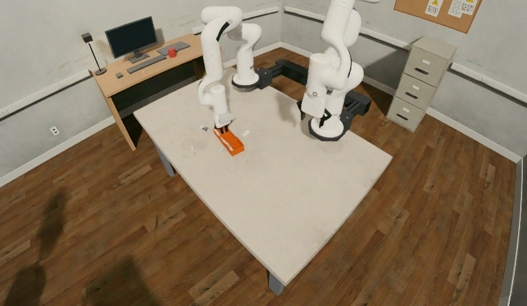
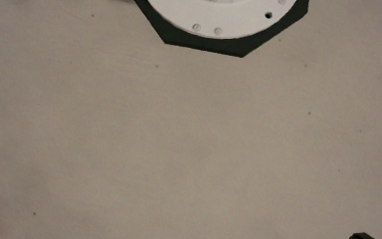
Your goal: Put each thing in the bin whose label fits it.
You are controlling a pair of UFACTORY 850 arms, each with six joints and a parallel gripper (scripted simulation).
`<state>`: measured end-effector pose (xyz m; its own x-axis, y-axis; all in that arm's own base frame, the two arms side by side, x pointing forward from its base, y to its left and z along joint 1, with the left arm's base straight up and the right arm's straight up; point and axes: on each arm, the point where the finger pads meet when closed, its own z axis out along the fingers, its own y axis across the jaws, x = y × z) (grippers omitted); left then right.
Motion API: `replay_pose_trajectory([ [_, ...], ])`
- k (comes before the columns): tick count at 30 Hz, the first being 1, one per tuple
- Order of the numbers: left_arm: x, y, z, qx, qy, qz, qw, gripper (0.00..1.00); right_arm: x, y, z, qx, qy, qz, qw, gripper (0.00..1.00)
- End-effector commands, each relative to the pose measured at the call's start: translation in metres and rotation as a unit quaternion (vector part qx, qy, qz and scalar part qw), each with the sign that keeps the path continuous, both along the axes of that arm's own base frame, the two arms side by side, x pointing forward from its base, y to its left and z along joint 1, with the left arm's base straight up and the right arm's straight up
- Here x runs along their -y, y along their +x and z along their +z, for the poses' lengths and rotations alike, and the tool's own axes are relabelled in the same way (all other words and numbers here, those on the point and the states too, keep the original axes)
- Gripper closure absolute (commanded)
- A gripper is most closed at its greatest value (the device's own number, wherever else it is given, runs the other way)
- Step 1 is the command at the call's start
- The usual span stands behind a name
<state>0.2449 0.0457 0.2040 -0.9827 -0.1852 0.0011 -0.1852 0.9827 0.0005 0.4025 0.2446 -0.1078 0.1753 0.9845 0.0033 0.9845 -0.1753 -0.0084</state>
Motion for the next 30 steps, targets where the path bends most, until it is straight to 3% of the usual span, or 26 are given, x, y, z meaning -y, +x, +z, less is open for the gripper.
replay_pose_trajectory([
  [1,0.000,0.001,0.000,0.001,0.000,0.000,1.000,0.00,0.000,0.001,0.000,0.004,-0.002,0.000,1.000,0.77],
  [13,0.000,0.001,0.000,0.001,0.000,0.000,1.000,0.00,0.000,0.001,0.000,0.004,-0.002,0.000,1.000,0.77],
  [30,0.000,0.001,0.000,0.001,0.000,0.000,1.000,0.00,0.000,0.001,0.020,0.004,-0.002,0.000,1.000,0.77],
])
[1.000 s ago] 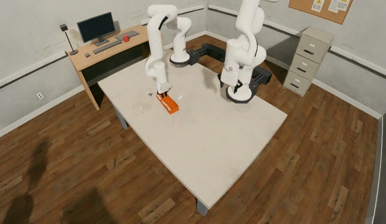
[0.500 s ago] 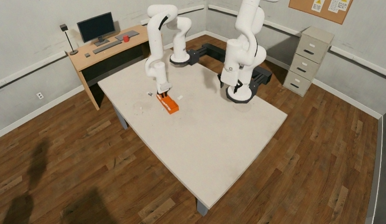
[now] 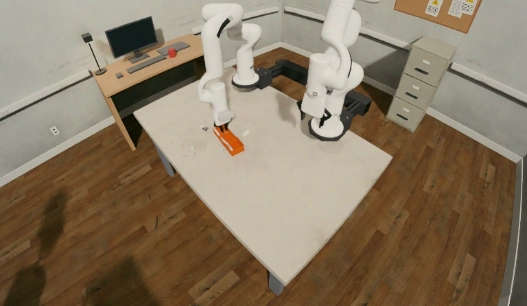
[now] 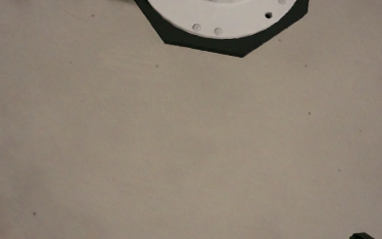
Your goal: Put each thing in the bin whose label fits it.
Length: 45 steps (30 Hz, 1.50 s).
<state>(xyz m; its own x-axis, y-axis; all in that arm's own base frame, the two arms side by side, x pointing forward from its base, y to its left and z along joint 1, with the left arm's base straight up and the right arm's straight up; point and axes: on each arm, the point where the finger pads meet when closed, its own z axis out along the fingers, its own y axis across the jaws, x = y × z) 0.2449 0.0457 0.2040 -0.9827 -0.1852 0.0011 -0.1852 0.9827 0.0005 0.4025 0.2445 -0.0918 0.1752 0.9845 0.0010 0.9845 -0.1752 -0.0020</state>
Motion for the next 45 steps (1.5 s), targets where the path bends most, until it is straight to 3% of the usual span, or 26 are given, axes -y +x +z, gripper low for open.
replay_pose_trajectory([
  [1,0.000,0.001,0.000,0.001,0.000,0.000,1.000,0.00,0.000,0.001,0.006,0.002,0.000,0.000,1.000,0.77],
  [13,0.000,0.001,0.000,0.001,0.000,0.000,1.000,0.00,0.000,0.001,0.036,0.002,-0.001,0.000,1.000,0.77],
  [20,0.000,0.001,0.000,0.001,0.000,0.000,1.000,0.00,-0.001,0.001,0.036,0.002,-0.001,0.000,1.000,0.77],
  [21,0.000,0.001,0.000,0.001,0.000,0.000,1.000,0.00,-0.006,-0.006,0.036,0.002,-0.001,-0.025,1.000,0.58],
  [25,0.000,0.001,0.000,0.001,0.000,0.000,1.000,0.00,-0.028,-0.031,0.036,0.002,-0.001,-0.103,0.995,0.58],
  [27,0.000,0.001,0.000,0.001,0.000,0.000,1.000,0.00,-0.028,-0.031,0.036,0.002,-0.001,-0.103,0.995,0.58],
  [28,0.000,0.001,0.000,0.001,0.000,0.000,1.000,0.00,-0.033,-0.037,0.036,0.001,0.000,-0.149,0.989,0.58],
  [38,0.000,0.001,0.000,0.001,0.000,0.000,1.000,0.00,-0.088,-0.100,0.036,0.000,-0.001,-0.303,0.953,0.58],
  [42,0.000,0.001,0.000,0.001,0.000,0.000,1.000,0.00,-0.089,-0.102,0.036,0.000,-0.001,-0.366,0.930,0.58],
  [44,0.000,0.001,0.000,0.001,0.000,0.000,1.000,0.00,-0.089,-0.102,0.036,0.000,-0.001,-0.366,0.930,0.58],
  [45,0.000,0.001,0.000,0.001,0.000,0.000,1.000,0.00,-0.089,-0.102,0.036,0.000,-0.001,-0.414,0.910,0.58],
])
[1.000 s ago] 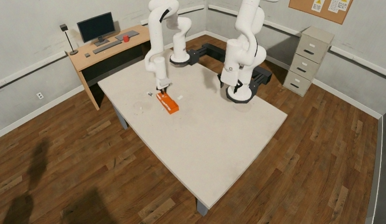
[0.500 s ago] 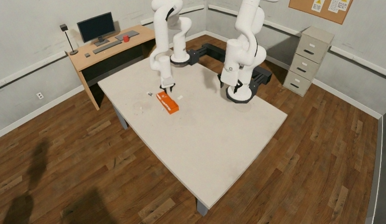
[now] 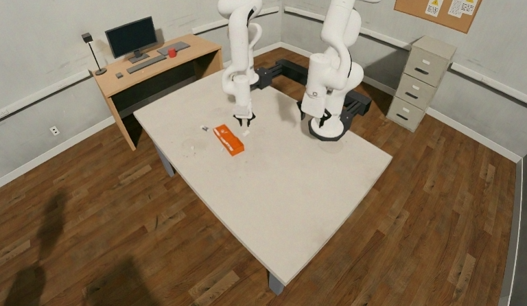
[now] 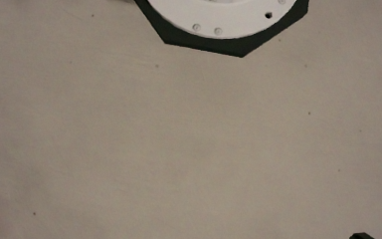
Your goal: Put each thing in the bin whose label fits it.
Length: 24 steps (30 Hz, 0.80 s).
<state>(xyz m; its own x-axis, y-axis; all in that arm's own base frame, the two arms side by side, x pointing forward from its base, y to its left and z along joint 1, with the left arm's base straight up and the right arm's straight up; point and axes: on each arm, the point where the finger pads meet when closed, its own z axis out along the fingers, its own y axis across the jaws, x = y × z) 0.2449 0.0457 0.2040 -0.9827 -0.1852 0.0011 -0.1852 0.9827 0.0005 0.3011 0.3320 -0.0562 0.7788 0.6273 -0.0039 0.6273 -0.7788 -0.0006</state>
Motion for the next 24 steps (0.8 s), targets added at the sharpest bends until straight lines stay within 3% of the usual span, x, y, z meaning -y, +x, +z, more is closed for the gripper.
replay_pose_trajectory([
  [1,-0.0001,0.0007,0.0005,0.001,0.000,0.000,1.000,0.00,-0.0017,-0.0004,0.0005,0.001,0.001,-0.078,0.997,0.58],
  [7,-0.0001,0.0007,0.0005,0.001,0.000,0.000,1.000,0.00,-0.0018,-0.0004,0.0005,0.001,0.001,-0.179,0.984,0.58],
  [14,-0.0001,0.0007,0.0005,0.001,0.000,0.000,1.000,0.00,-0.0018,-0.0005,0.0005,0.002,0.001,-0.301,0.954,0.58],
  [24,-0.0001,0.0007,0.0005,0.001,0.000,0.000,1.000,0.00,-0.0018,-0.0004,0.0005,0.002,0.001,-0.301,0.954,0.58],
])
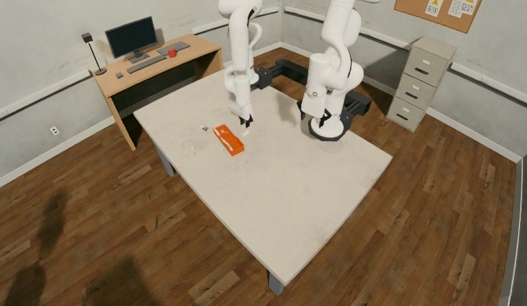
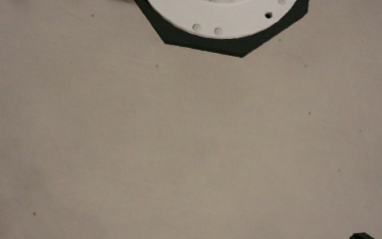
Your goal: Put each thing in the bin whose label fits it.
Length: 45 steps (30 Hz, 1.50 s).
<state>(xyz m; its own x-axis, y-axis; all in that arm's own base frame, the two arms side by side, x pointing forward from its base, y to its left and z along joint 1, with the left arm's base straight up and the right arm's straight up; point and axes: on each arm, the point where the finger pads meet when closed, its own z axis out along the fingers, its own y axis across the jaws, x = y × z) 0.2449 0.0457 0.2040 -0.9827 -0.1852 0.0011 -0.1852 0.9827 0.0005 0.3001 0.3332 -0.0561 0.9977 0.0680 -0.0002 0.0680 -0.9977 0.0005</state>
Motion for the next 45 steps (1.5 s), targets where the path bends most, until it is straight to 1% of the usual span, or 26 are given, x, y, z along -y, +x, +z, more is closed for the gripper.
replay_pose_trajectory([
  [1,0.000,0.001,0.000,0.001,0.000,0.000,1.000,0.00,-0.001,0.001,0.000,0.001,0.001,-0.001,1.000,0.58],
  [22,0.000,0.001,0.000,0.001,0.000,0.000,1.000,0.00,-0.001,0.001,0.000,0.001,0.001,-0.001,1.000,0.58],
  [24,0.000,0.001,0.000,0.001,0.000,0.000,1.000,0.00,0.000,0.001,-0.008,0.001,0.001,-0.001,1.000,0.58],
  [26,0.000,0.001,0.000,0.001,0.000,0.000,1.000,0.00,0.000,0.001,-0.008,0.001,0.001,-0.001,1.000,0.58],
  [38,0.000,0.001,0.000,0.001,0.000,0.000,1.000,0.00,-0.001,0.001,-0.055,0.001,0.001,-0.001,1.000,0.58],
  [45,0.000,0.001,0.000,0.001,0.000,0.000,1.000,0.00,-0.001,0.001,-0.057,0.001,0.001,-0.001,1.000,0.58],
])
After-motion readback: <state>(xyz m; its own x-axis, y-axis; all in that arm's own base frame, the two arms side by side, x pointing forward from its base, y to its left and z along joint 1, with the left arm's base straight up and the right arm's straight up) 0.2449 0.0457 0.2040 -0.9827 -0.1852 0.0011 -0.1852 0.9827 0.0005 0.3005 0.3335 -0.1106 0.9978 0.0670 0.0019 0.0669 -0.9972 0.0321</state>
